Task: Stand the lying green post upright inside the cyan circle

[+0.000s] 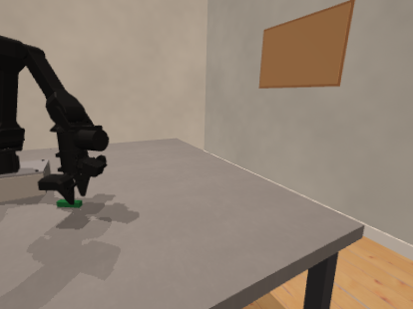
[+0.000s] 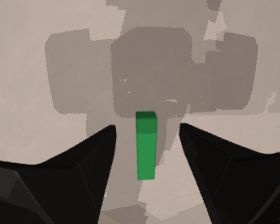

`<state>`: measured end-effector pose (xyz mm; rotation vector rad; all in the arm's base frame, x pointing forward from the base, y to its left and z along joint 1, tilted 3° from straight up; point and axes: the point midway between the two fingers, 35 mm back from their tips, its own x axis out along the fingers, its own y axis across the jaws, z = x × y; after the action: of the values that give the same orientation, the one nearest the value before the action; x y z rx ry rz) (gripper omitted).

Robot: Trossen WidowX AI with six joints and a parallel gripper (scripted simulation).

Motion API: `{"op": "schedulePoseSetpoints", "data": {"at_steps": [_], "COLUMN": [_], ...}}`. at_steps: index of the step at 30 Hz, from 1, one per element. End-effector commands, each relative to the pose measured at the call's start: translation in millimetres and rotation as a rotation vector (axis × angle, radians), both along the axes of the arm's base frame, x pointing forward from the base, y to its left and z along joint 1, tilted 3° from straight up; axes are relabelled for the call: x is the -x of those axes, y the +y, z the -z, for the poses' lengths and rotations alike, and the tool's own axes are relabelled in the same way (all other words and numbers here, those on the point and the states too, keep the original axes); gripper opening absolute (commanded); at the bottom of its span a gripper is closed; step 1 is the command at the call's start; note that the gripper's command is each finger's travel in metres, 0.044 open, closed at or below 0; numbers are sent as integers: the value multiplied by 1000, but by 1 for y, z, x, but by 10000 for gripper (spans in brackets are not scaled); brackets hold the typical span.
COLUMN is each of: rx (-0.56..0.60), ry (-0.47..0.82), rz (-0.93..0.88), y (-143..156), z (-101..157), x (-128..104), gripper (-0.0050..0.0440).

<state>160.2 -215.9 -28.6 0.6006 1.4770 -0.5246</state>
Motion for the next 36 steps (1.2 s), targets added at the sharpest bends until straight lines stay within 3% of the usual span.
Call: {"op": "schedulePoseSetpoints", "data": {"at_steps": [1, 19, 23, 36], "rx": [-12, -12, -12, -12], "ry": [11, 11, 11, 11], "rz": [4, 4, 4, 4], "y": [4, 4, 4, 4], "z": [10, 17, 17, 17], "x": [2, 2, 2, 2], "gripper": [232, 232, 137, 70]}}
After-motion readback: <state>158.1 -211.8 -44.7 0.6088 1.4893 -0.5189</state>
